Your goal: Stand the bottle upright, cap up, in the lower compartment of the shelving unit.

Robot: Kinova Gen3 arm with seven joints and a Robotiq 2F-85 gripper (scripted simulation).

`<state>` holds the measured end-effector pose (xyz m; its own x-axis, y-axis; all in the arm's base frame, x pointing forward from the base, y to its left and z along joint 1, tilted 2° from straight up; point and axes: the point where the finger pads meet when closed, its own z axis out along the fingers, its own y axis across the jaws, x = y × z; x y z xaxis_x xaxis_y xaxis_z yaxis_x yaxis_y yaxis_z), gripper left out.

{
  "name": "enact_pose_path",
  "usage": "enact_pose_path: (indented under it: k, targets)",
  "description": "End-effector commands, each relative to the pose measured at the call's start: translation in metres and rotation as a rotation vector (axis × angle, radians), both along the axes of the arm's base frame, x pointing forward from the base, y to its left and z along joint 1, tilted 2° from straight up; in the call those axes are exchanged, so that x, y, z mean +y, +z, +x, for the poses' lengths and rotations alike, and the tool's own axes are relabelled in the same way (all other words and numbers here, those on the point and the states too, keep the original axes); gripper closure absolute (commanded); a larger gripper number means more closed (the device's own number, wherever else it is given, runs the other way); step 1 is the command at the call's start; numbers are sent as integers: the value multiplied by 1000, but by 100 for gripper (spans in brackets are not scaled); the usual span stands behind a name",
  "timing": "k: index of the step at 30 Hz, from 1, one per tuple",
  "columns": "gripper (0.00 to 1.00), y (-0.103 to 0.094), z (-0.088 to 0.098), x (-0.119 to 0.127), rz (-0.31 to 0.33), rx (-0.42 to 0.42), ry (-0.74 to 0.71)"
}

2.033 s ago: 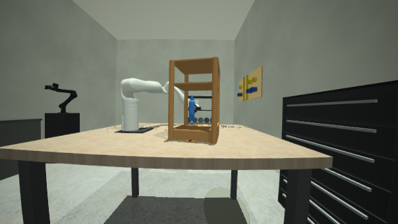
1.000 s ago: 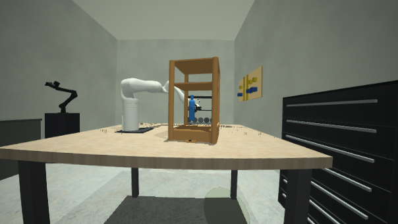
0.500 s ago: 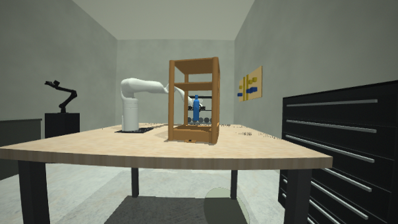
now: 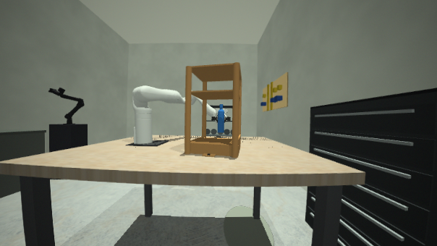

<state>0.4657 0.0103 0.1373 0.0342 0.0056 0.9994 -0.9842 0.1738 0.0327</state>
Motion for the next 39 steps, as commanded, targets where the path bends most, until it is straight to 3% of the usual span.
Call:
enact_pose_path:
  k: [1, 14, 39]
  targets:
    - [100, -1, 6, -6, 0, -2, -7]
    - [100, -1, 15, -9, 0, -2, -7]
    - [100, -1, 13, -16, 0, -2, -7]
